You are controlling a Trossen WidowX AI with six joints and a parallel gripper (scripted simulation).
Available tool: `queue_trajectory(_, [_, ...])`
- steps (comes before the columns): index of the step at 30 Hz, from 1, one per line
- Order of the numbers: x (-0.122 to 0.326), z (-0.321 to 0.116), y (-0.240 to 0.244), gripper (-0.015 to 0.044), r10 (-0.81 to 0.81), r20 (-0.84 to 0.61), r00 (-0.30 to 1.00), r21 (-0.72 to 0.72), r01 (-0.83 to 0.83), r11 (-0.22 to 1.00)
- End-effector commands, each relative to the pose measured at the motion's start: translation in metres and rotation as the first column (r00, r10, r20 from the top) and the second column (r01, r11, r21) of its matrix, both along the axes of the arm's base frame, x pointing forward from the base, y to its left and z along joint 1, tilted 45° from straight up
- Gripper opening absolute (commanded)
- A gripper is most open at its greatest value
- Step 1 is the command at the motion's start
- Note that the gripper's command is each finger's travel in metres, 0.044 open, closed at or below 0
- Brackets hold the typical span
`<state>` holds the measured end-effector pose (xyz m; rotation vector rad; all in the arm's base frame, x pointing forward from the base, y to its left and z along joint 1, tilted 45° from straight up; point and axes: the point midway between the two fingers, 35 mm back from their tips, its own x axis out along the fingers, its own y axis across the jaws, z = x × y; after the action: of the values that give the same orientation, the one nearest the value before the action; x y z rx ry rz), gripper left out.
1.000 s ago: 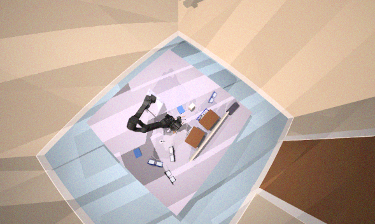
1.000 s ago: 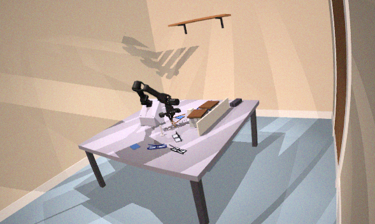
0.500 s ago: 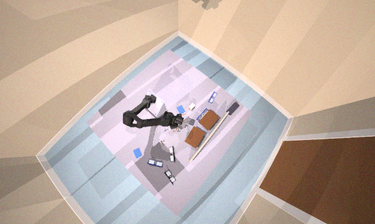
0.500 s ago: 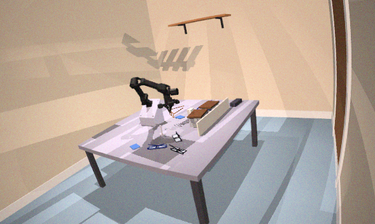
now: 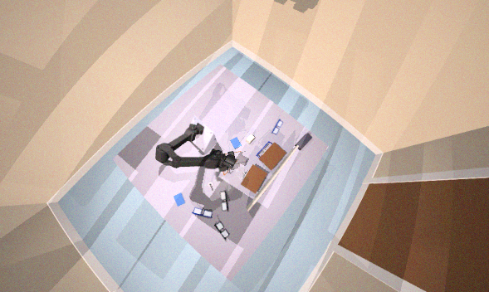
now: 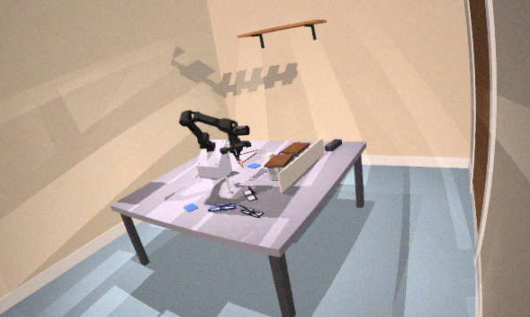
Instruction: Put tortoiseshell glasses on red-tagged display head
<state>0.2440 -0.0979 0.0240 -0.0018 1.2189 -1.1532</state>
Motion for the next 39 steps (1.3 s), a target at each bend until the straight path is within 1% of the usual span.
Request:
queue_trajectory(1, [0.005, 0.019, -0.014, 0.0000, 0.001, 0.025, 1.000, 0.016, -0.001, 1.000])
queue_trajectory(14, [-0.008, 0.074, -0.071, 0.0000, 0.003, 0.032, 0.999, 0.019, -0.004, 1.000])
queue_trajectory(27, [-0.046, 0.134, -0.121, 0.0000, 0.005, 0.024, 1.000, -0.025, -0.004, 1.000])
queue_trajectory(39, [-0.049, 0.137, -0.123, 0.0000, 0.004, 0.023, 1.000, -0.029, -0.004, 1.000])
